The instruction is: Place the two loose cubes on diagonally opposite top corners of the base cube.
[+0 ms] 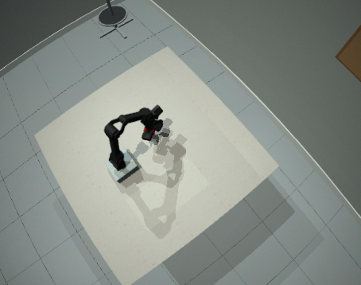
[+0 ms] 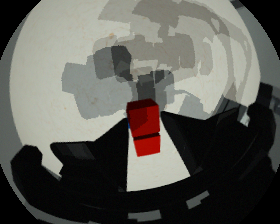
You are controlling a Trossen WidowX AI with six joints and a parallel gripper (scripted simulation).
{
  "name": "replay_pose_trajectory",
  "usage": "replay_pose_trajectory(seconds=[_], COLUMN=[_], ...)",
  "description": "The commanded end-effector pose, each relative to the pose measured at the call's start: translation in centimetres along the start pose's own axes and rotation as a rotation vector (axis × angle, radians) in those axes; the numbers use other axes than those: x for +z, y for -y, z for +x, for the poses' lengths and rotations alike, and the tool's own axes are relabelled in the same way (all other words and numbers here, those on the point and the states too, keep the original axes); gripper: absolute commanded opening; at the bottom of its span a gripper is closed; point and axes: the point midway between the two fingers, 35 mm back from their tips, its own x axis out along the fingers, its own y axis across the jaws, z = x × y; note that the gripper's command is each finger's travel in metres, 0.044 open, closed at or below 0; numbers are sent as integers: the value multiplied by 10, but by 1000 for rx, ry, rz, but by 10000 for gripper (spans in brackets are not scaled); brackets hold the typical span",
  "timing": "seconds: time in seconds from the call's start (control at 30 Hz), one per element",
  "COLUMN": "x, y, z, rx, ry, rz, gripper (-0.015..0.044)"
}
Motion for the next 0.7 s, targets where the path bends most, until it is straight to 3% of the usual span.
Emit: replay_pose_trajectory(seconds=[0.0, 0.67], x=[1, 1], y=[-1, -1], z=[-8, -34], rx=[6, 6], ry=[3, 3], rz=[-1, -1], gripper=[205, 205])
